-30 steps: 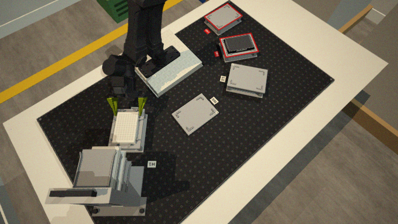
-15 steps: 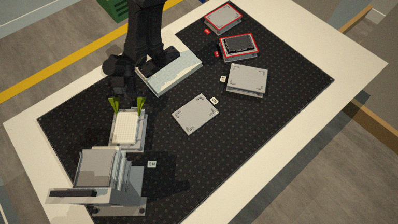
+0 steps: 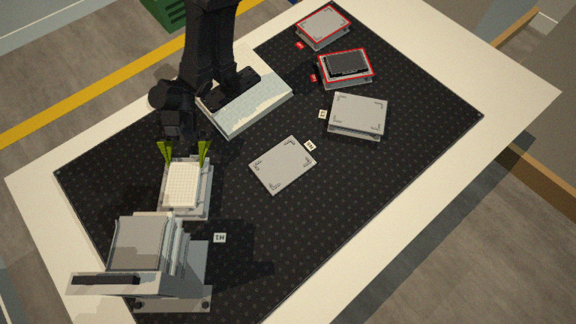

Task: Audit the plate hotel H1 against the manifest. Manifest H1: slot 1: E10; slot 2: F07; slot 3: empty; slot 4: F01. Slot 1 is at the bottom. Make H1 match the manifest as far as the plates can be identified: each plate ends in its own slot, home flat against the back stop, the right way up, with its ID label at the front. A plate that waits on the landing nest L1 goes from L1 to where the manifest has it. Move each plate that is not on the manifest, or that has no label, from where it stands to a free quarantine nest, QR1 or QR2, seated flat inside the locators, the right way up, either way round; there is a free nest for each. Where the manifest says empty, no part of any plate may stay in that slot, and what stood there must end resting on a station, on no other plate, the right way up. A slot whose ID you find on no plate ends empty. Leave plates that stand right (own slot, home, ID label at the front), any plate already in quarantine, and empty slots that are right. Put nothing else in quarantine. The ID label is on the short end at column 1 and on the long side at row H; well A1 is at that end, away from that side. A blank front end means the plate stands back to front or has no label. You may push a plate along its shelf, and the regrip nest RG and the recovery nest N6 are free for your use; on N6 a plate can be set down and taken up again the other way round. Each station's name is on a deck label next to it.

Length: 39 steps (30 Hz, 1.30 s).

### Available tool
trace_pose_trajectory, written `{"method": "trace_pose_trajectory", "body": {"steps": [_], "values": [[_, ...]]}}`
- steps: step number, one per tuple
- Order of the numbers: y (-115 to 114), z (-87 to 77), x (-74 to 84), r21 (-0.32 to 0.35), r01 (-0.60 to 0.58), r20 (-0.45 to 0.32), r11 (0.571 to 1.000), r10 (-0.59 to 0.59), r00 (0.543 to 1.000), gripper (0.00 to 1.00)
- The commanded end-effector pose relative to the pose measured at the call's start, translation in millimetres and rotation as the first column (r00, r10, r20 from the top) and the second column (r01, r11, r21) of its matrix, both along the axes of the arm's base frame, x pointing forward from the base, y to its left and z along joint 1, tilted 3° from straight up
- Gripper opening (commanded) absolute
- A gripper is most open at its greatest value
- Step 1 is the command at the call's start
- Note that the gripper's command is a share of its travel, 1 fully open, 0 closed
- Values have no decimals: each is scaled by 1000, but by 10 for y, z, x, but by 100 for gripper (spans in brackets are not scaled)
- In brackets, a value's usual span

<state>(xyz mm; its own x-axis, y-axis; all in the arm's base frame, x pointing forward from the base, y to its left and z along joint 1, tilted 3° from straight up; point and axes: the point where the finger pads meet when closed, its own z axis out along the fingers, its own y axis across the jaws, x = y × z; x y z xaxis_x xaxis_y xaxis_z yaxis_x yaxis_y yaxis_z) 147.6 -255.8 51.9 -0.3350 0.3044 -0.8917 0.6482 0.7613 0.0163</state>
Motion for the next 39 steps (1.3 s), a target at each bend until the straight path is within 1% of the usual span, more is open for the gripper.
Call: {"method": "trace_pose_trajectory", "body": {"steps": [1, 18, 39], "values": [[-16, 13, -4, -6, 3, -1, 1000, -3, 1000, 86], [-13, 114, -8, -7, 3, -1, 1000, -3, 1000, 86], [-9, 285, -16, -7, 3, -1, 1000, -3, 1000, 86]]}}
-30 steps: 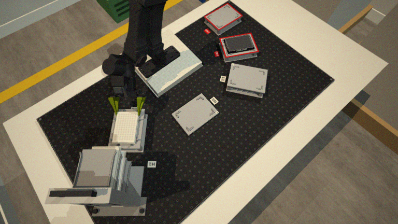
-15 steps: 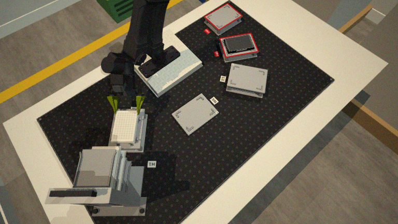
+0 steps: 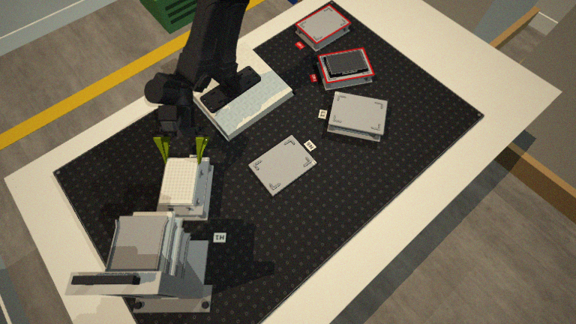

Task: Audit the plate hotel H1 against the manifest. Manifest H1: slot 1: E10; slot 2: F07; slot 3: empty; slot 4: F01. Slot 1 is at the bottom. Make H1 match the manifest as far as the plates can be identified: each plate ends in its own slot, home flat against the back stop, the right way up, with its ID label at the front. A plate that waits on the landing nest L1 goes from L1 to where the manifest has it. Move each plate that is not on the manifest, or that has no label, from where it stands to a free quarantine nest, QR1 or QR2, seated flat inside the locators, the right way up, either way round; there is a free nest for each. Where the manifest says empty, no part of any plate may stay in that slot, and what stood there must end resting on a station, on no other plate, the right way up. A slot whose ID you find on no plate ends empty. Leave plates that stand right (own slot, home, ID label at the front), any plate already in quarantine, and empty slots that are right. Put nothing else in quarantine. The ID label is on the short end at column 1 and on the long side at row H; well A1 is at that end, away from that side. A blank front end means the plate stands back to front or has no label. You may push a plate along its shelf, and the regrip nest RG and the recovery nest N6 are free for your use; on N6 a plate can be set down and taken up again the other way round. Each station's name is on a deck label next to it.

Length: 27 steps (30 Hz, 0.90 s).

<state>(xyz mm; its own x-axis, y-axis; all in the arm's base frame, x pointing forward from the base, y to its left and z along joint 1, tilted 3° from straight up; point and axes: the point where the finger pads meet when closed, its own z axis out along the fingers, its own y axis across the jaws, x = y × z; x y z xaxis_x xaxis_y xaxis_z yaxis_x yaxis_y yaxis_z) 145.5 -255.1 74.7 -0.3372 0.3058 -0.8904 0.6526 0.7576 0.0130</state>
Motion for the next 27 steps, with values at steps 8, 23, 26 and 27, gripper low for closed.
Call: {"method": "trace_pose_trajectory", "body": {"steps": [8, 23, 26, 27], "values": [[-13, 138, 0, -6, -3, 3, 1000, 3, 1000, 86], [-9, 272, -6, -6, -3, 3, 1000, 3, 1000, 86], [-8, 302, -7, -6, -3, 3, 1000, 3, 1000, 86], [-8, 312, -8, -6, -3, 3, 1000, 3, 1000, 86]]}}
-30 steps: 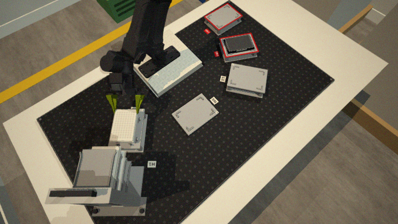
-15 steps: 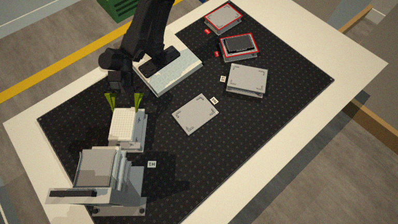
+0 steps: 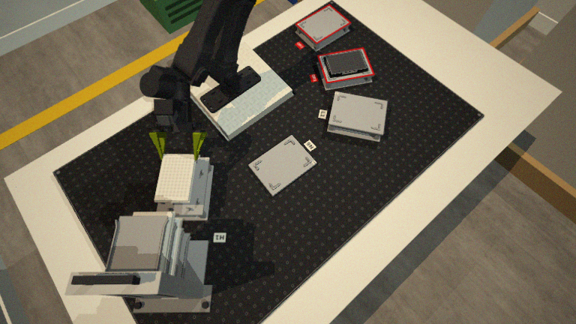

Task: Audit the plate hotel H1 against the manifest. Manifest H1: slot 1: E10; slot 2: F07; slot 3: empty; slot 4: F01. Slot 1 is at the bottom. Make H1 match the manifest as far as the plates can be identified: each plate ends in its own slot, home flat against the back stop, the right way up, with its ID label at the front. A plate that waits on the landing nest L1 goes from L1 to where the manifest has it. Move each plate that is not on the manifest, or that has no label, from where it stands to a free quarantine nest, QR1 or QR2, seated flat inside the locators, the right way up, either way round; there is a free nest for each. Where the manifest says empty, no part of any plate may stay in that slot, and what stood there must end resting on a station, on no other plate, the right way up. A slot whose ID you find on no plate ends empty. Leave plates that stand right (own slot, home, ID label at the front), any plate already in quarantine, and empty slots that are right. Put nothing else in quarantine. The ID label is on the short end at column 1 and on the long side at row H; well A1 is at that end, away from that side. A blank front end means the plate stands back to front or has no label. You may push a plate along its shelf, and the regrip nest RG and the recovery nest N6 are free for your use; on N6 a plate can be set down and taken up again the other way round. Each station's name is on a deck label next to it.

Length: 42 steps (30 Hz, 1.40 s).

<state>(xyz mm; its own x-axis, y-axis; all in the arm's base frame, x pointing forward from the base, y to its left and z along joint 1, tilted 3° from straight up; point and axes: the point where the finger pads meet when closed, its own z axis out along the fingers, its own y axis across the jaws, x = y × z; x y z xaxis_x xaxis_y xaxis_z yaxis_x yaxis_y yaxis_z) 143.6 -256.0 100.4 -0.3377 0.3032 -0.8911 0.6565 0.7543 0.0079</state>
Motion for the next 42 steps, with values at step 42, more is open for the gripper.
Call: {"method": "trace_pose_trajectory", "body": {"steps": [42], "values": [[2, 67, 11, -2, -8, 6, 1000, 8, 1000, 86]]}}
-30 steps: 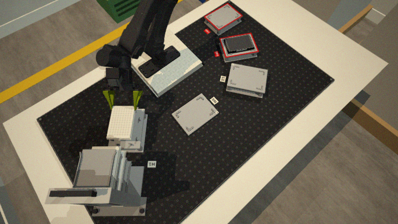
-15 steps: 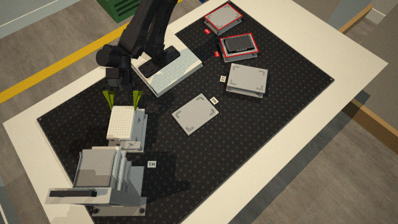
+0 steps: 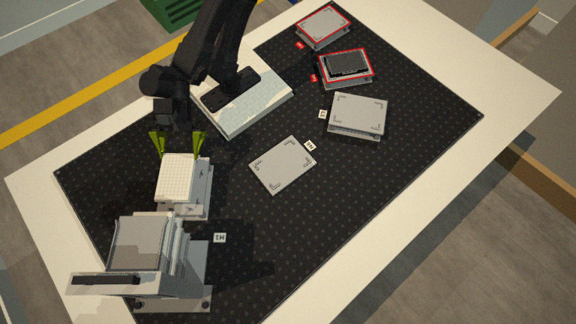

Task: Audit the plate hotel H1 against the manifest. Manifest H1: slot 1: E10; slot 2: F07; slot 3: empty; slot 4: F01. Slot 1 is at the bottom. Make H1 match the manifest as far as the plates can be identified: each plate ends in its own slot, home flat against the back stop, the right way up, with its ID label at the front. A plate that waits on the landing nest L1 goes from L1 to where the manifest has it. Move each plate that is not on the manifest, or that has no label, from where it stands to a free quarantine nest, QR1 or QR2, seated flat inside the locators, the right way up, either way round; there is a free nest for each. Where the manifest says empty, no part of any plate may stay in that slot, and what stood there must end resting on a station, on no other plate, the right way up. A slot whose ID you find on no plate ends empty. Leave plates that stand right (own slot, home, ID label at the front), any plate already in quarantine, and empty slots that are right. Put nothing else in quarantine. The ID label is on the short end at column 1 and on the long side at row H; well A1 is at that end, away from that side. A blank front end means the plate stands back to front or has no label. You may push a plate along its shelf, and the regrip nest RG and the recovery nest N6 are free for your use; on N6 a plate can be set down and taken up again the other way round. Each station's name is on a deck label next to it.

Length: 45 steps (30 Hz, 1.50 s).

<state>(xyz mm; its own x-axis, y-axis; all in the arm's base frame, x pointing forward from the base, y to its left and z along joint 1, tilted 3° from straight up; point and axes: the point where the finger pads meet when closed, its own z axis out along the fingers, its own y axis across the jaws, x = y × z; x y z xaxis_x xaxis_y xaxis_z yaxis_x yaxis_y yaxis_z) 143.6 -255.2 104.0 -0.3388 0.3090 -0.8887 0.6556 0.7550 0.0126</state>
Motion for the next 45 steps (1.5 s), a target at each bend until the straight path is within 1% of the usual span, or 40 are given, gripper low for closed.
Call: {"method": "trace_pose_trajectory", "body": {"steps": [1, 45], "values": [[-6, 31, 11, -8, -6, 6, 1000, 7, 1000, 86], [-247, 81, 291, -9, -6, 8, 1000, 6, 1000, 86]]}}
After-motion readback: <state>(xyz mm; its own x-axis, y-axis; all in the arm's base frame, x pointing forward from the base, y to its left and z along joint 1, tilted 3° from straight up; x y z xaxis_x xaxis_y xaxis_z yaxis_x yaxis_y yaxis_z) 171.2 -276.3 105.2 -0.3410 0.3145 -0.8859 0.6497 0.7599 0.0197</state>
